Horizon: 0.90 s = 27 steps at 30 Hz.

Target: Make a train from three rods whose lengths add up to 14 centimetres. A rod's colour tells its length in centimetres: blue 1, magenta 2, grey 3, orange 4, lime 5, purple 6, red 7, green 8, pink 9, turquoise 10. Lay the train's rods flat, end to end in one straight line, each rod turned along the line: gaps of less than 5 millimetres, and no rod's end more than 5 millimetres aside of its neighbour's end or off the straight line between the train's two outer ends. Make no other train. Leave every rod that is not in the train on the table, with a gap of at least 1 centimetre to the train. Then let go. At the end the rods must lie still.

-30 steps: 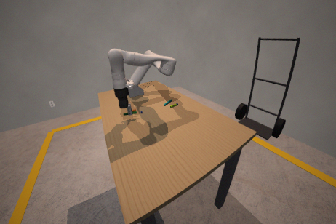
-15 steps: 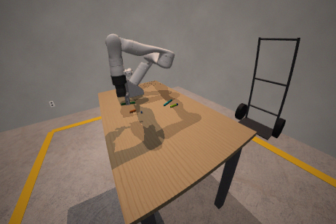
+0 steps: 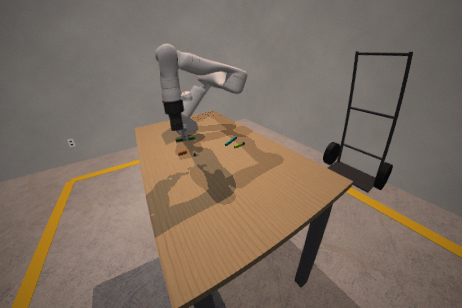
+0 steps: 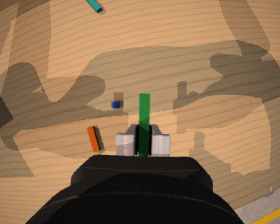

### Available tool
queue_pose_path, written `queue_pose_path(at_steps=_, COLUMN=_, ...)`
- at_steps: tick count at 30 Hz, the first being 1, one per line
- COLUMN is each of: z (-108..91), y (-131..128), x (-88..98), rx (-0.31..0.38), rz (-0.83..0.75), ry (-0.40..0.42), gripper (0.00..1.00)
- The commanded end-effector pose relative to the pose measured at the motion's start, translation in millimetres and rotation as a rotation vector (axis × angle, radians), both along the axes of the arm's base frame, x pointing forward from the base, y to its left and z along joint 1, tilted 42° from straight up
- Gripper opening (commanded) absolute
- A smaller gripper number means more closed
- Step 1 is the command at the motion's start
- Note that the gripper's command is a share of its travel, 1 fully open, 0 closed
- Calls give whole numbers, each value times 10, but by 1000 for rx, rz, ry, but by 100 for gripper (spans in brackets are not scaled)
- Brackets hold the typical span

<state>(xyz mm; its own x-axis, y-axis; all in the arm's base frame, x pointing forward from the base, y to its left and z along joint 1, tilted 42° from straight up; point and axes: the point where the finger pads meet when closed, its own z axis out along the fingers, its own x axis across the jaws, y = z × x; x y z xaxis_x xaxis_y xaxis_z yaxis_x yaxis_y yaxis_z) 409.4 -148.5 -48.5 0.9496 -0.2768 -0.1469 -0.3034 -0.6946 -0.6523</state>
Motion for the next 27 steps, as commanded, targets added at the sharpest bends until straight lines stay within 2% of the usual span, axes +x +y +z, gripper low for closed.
queue_pose_path(at_steps=1, z=147, y=139, x=134, rx=-11, rz=25, ry=-26, gripper=24)
queue_pose_path(at_steps=2, z=291, y=286, x=195, rx=-14, rz=51, ry=-50, gripper=24)
queue_pose_path(at_steps=8, z=663, y=696, x=303, rx=-21, rz=123, ry=-115, gripper=24)
queue_pose_path(at_steps=16, z=1138, y=1279, x=328, rx=-28, rz=227, ry=-199, gripper=24)
queue_pose_path(at_steps=18, z=1138, y=1279, x=328, rx=-28, rz=227, ry=-199, gripper=24)
queue_pose_path(at_steps=21, z=1238, y=1411, x=314, rx=-29, rz=251, ry=-218, gripper=24)
queue_pose_path(at_steps=27, z=1242, y=1416, x=313, rx=-29, rz=252, ry=-218, gripper=24)
